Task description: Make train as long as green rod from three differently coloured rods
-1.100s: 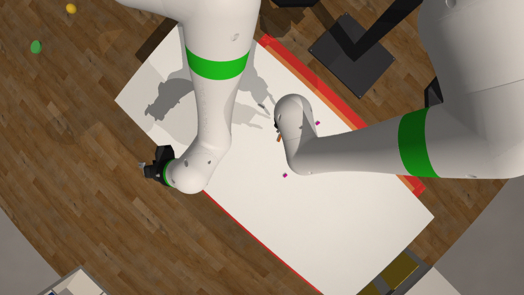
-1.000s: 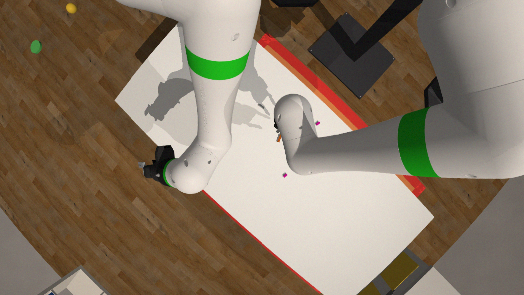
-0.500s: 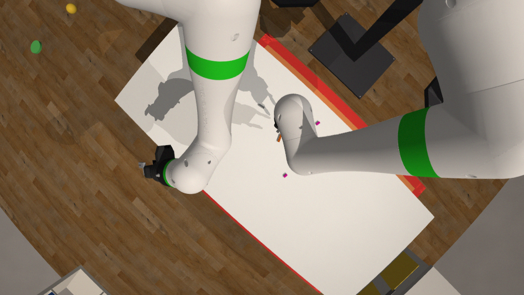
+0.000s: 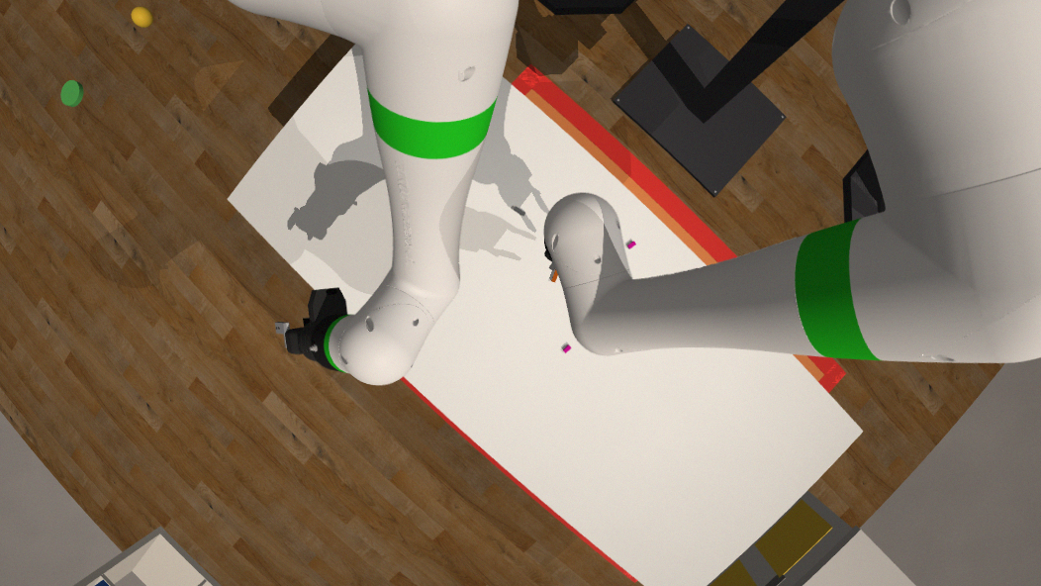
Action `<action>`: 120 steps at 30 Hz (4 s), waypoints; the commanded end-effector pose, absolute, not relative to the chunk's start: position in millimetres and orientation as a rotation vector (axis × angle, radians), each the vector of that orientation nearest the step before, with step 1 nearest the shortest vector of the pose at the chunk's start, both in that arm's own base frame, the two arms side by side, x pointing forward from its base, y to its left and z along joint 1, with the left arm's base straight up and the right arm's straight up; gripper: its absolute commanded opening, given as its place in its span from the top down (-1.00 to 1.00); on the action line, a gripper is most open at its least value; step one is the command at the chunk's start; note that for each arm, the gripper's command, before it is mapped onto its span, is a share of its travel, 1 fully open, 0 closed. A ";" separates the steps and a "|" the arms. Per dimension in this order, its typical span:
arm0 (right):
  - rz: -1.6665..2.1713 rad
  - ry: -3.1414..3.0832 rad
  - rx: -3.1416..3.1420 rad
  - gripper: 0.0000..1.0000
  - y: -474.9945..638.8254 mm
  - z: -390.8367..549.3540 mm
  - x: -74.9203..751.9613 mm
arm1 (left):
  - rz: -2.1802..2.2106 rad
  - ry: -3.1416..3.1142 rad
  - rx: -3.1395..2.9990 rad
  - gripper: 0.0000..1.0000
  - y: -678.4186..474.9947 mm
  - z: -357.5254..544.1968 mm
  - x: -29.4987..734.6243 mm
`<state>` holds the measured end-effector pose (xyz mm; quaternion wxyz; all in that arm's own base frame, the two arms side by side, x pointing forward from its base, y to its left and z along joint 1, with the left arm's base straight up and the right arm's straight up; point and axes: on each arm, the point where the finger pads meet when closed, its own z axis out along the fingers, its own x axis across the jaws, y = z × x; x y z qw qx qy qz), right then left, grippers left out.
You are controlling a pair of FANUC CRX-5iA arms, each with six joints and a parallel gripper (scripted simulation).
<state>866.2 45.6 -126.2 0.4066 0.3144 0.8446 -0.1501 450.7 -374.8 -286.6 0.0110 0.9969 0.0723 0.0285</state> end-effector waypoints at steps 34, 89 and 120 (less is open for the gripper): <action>-0.377 2.128 0.793 -1.00 45.8 -124.7 867.0 | 0.081 1.056 2.949 -1.00 -167.5 -187.1 583.9; -0.377 2.128 0.793 -1.00 45.8 -124.7 867.0 | 0.035 2.706 1.612 -1.00 382.5 71.2 436.7; -0.377 2.128 0.793 -1.00 45.8 -124.7 867.0 | 0.012 3.085 0.619 -1.00 498.5 212.8 159.9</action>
